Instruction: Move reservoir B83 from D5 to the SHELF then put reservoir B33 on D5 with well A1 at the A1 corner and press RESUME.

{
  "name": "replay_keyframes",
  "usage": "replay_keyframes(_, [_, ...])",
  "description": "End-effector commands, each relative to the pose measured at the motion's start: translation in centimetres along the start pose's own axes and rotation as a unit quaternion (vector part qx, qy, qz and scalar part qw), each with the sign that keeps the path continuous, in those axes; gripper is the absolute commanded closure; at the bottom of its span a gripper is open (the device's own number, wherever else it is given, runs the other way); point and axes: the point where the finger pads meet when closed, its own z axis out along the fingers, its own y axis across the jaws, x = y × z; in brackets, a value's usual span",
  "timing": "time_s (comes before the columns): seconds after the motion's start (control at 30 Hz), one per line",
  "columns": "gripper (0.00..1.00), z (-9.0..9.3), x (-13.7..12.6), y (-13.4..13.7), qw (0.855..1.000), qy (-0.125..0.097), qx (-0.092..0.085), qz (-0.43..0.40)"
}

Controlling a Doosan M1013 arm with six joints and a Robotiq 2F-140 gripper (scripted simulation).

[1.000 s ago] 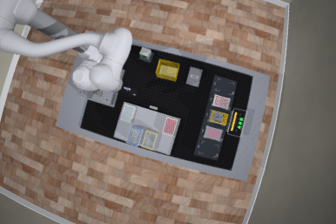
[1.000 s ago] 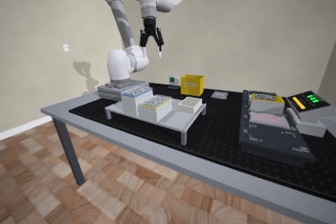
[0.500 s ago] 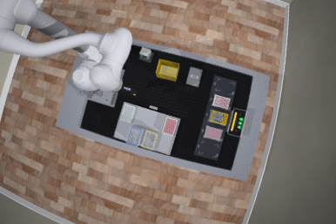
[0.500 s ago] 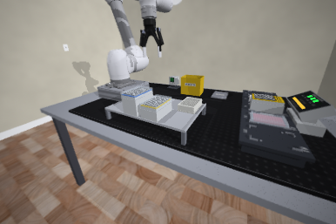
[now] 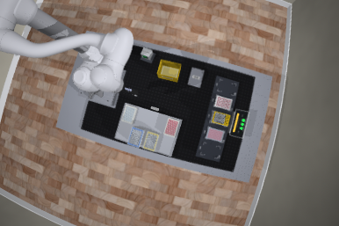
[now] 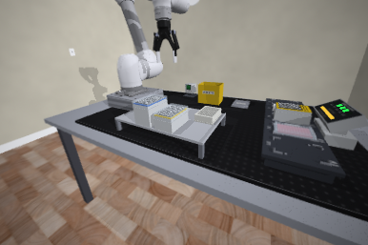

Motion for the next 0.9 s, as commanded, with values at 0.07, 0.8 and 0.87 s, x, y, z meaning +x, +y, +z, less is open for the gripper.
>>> replay_keyframes(0.07, [0.23,0.3,0.0,-0.6,1.000,0.000,0.006,0.000])
replay_keyframes(0.8, [0.23,0.3,-7.0,-0.4,1.000,0.000,0.006,0.000])
replay_keyframes(0.87, [0.23,0.3,-8.0,-0.4,1.000,0.000,0.006,0.000])
